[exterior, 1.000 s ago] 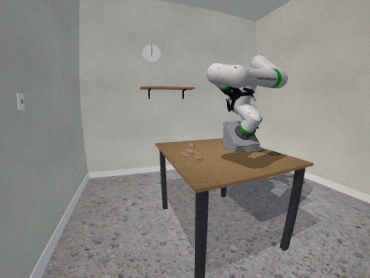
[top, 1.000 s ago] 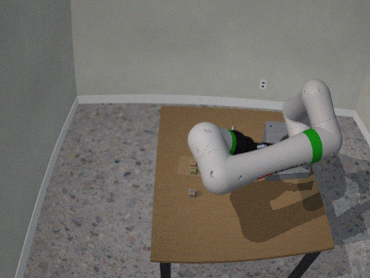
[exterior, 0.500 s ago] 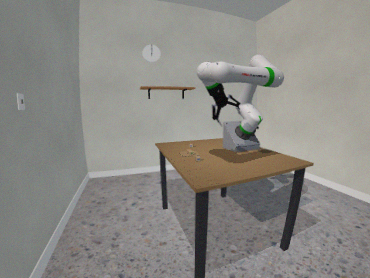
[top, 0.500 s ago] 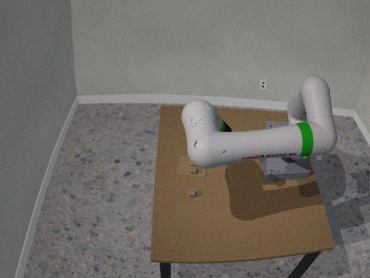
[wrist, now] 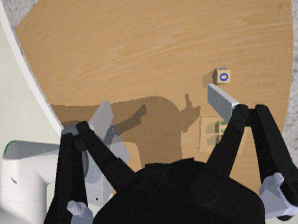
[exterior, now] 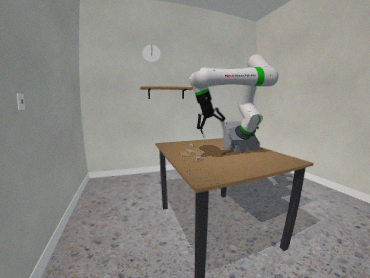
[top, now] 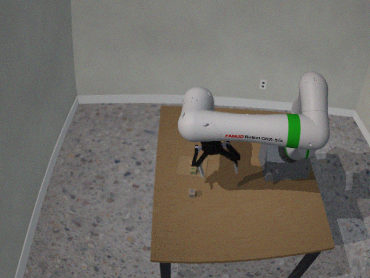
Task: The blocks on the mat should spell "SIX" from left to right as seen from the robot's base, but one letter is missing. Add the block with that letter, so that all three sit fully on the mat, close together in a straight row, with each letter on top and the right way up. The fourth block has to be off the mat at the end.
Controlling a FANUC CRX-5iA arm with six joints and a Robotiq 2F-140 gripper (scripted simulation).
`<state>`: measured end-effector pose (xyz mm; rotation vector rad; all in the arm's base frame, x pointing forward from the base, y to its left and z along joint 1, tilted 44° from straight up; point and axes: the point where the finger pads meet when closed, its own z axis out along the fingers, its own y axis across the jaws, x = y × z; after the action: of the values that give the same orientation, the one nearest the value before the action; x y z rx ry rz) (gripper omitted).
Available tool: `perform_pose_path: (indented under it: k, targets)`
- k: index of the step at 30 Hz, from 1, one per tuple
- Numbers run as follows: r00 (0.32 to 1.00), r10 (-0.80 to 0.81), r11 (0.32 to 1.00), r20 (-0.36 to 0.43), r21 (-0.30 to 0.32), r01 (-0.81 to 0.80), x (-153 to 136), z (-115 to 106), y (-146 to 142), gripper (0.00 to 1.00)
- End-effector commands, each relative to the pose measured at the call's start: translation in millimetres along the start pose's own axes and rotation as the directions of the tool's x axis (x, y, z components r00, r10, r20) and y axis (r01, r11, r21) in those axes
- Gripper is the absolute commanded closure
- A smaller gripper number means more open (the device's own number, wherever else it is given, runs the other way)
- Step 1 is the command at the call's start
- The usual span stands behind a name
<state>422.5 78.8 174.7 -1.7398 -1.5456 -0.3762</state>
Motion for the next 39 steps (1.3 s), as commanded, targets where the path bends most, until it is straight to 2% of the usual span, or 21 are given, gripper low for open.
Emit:
perform_pose_path:
  k: [1,12,15,39]
  targets:
    - [0.994,-0.057,0.995,-0.098,-0.083,0.049,-6,19,38,0.00]
    - [0.939,-0.196,0.952,-0.282,-0.286,0.113,-21,58,123,0.00]
    - [0.928,-0.216,0.942,-0.303,-0.316,0.116,-24,63,135,0.00]
    - [0.926,-0.219,0.940,-0.306,-0.321,0.116,-24,64,137,0.00]
